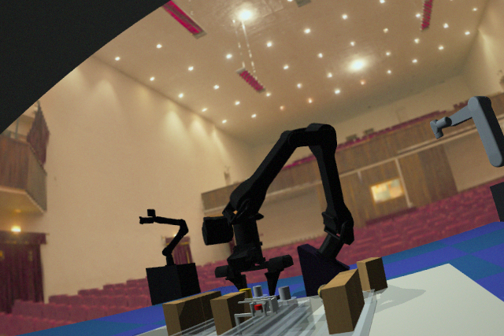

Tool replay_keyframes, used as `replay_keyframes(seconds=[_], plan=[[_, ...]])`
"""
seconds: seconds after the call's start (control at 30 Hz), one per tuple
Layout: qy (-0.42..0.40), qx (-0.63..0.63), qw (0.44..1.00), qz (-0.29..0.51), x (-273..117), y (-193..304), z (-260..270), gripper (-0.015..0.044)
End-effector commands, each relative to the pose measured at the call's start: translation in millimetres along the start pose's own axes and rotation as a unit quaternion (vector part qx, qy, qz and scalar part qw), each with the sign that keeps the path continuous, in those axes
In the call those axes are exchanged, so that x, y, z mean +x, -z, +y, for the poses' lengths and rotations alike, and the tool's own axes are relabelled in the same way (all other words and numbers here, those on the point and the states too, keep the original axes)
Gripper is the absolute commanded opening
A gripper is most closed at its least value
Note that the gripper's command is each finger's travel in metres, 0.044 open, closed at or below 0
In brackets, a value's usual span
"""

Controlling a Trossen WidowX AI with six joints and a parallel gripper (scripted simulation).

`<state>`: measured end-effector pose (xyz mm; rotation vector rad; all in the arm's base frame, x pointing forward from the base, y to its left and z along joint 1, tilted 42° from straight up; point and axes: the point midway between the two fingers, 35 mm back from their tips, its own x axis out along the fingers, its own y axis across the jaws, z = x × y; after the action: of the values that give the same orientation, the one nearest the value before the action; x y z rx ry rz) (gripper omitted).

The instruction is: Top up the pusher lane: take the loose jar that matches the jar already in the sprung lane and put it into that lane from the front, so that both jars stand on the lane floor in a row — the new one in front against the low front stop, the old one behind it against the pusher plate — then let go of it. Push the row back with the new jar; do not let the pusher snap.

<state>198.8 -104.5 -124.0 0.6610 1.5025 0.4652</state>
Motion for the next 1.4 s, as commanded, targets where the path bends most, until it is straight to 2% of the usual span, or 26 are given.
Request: replay_keyframes(seconds=[0.0,0.03,0.23,0.43,0.47,0.9,1.03,1.37], plan=[[-0.002,0.002,1.000,-0.001,1,0,1,0.0230],[-0.002,0.002,1.000,-0.001,1,0,1,0.0204],[-0.002,0.002,1.000,-0.001,1,0,1,0.0164],[-0.001,0.002,1.000,-0.001,-19,-4,-3,0.0006],[-0.001,0.002,1.000,-0.001,-25,-5,-4,0.0000],[0.000,0.002,1.000,-0.001,-102,-6,-8,0.0000],[0.000,0.003,1.000,-0.001,-102,-8,-6,0.0000],[0.006,0.009,1.000,-0.003,-84,-40,39,0.0000]])
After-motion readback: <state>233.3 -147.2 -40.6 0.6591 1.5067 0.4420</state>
